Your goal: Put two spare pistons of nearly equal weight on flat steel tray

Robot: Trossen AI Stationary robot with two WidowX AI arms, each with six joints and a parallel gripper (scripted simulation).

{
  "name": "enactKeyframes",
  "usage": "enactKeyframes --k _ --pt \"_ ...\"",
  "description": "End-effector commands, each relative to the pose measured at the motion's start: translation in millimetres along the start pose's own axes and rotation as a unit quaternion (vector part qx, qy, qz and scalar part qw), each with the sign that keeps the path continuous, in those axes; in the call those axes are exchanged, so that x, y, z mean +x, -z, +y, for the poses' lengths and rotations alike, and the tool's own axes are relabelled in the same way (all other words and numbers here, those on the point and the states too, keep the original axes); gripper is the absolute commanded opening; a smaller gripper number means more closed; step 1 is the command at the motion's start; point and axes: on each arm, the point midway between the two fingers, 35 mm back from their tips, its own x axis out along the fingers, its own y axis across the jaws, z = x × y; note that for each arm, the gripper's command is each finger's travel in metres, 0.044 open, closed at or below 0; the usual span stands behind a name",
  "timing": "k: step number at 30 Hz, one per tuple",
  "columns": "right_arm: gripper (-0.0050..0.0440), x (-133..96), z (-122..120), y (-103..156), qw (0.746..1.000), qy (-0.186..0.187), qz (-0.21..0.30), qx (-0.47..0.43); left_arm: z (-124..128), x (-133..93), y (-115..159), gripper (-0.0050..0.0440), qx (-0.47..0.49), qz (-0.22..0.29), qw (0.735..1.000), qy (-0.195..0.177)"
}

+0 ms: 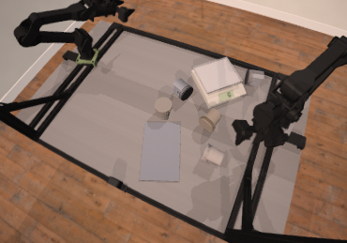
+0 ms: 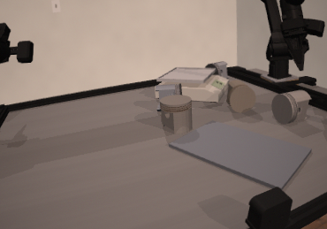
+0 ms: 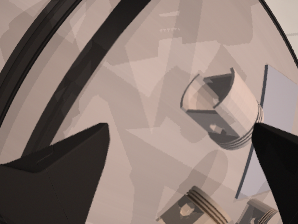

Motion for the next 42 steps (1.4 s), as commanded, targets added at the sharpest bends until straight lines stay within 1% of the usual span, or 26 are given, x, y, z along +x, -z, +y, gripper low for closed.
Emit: enactKeyframes --k 1,2,5,6,8,10,11,14,15,18,19,22,23,25,27,31,32,37,40,42 --pt "0.0378 3.2 -0.9 -1.3 0.999 0.022 -0.013 0.048 18.9 2.0 7.7 0.0440 -0.015 0.003 0.999 -0.048" --pt "0.0378 4.2 -5.4 -3.3 0.998 0.027 -0.016 0.060 23.9 1.9 8.2 0.0440 -0.020 0.003 0.998 -0.060" --pt "0.0378 4.3 -5.9 -3.6 0.994 0.045 -0.027 0.094 38.8 0.6 9.4 0.0440 -0.032 0.003 0.995 -0.093" --pt "0.0378 4.9 -10.5 -5.6 0.993 0.050 -0.031 0.105 43.7 0.1 9.7 0.0440 -0.032 0.003 0.995 -0.093" --pt "0.0378 4.9 -10.5 -5.6 0.993 0.050 -0.031 0.105 43.7 0.1 9.7 0.0440 -0.032 0.003 0.995 -0.093" --pt "0.0378 4.9 -10.9 -5.8 0.989 0.061 -0.039 0.128 53.3 2.5 9.6 0.0440 -0.033 0.029 0.995 -0.091" --pt "0.0378 5.1 -15.4 -7.9 0.987 0.066 -0.043 0.139 54.5 4.4 9.1 0.0440 -0.033 0.043 0.995 -0.090" --pt "0.0378 5.1 -15.7 -8.0 0.980 0.082 -0.057 0.173 53.3 5.4 7.9 0.0440 -0.035 0.082 0.992 -0.086" --pt "0.0378 4.8 -20.2 -10.0 0.977 0.087 -0.062 0.184 53.3 5.4 7.9 0.0440 -0.035 0.095 0.991 -0.084" --pt "0.0378 4.8 -20.4 -10.1 0.968 0.101 -0.076 0.217 52.7 4.8 7.4 0.0440 -0.037 0.135 0.987 -0.080" --pt "0.0378 4.1 -24.9 -12.1 0.965 0.106 -0.082 0.228 52.7 4.8 7.4 0.0440 -0.038 0.148 0.985 -0.079" --pt "0.0378 4.1 -24.9 -12.1 0.953 0.119 -0.097 0.260 51.3 2.3 5.9 0.0440 -0.040 0.187 0.979 -0.074" --pt "0.0378 2.9 -29.2 -14.1 0.949 0.123 -0.103 0.271 51.3 2.3 5.9 0.0440 -0.040 0.200 0.976 -0.073" --pt "0.0378 2.9 -29.2 -14.1 0.949 0.123 -0.103 0.271 51.3 2.3 5.9 0.0440 -0.040 0.200 0.976 -0.073" --pt "0.0378 1.3 -33.3 -15.9 0.941 0.130 -0.115 0.292 50.5 0.5 4.9 0.0440 -0.042 0.226 0.971 -0.069" --pt "0.0378 1.3 -33.3 -15.9 0.921 0.145 -0.139 0.333 49.7 -1.8 3.7 0.0440 -0.044 0.277 0.958 -0.063" --pt "0.0378 -0.8 -37.1 -17.7 0.916 0.148 -0.145 0.343 48.8 -4.3 2.2 0.0440 -0.045 0.290 0.954 -0.061" --pt "0.0378 -3.2 -40.7 -19.4 0.888 0.162 -0.178 0.392 47.8 -7.2 0.3 0.0440 -0.049 0.352 0.933 -0.052" --pt "0.0378 -6.1 -44.1 -20.9 0.869 0.169 -0.198 0.420 45.9 -13.8 -4.3 0.0440 -0.051 0.389 0.919 -0.046" --pt "0.0378 -6.1 -44.1 -20.9 0.869 0.169 -0.198 0.420 45.9 -13.8 -4.3 0.0440 -0.051 0.389 0.919 -0.046"
